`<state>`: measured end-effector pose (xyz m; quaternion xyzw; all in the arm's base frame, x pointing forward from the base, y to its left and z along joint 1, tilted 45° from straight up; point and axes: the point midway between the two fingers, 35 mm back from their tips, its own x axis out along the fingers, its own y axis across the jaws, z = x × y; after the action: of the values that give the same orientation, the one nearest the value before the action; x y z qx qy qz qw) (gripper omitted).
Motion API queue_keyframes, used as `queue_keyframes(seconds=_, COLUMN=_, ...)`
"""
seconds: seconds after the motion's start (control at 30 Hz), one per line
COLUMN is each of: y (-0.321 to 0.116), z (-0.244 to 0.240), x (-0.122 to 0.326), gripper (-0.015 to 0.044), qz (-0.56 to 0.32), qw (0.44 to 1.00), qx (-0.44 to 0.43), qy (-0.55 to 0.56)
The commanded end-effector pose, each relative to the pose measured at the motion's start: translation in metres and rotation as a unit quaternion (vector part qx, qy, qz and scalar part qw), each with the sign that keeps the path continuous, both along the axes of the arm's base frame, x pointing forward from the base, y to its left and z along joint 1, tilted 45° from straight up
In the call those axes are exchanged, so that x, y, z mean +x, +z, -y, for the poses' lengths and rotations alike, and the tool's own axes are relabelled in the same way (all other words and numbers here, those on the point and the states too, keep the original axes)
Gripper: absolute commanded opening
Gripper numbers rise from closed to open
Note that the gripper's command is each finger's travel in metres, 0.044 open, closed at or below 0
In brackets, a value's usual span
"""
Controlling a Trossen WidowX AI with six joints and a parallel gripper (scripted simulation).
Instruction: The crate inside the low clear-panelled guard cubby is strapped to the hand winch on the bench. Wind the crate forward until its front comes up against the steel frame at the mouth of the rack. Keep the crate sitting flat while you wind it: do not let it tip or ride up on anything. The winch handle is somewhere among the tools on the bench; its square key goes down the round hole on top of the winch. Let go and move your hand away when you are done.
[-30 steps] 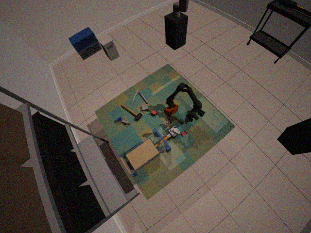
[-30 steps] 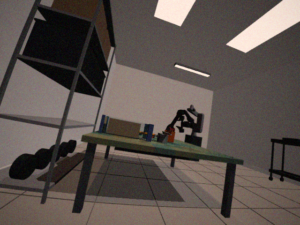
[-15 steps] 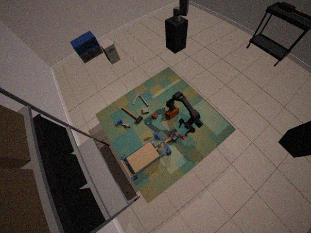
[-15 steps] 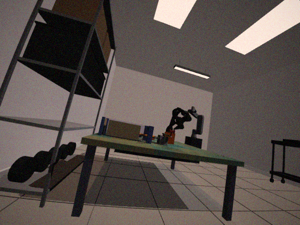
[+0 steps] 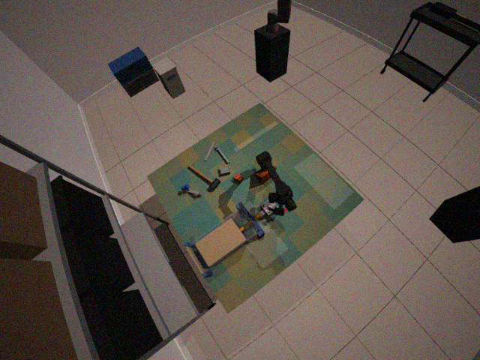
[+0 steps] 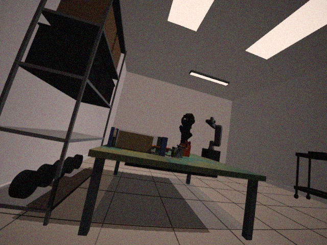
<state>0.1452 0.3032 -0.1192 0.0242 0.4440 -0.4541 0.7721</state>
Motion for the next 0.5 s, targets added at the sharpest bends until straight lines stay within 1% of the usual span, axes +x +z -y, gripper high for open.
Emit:
queue_keyframes(seconds=0.0, y=-0.003, z=0.005, x=0.012, gripper=0.044, qz=0.039, qw=0.985, qx=0.021, qy=-0.169)
queue_keyframes(seconds=0.3, y=-0.005, z=0.006, x=0.012, gripper=0.044, qz=0.039, qw=0.985, qx=0.021, qy=-0.169)
queue_keyframes(seconds=0.47, y=-0.029, z=0.029, x=0.013, gripper=0.044, qz=0.04, qw=0.985, qx=0.021, qy=-0.169)
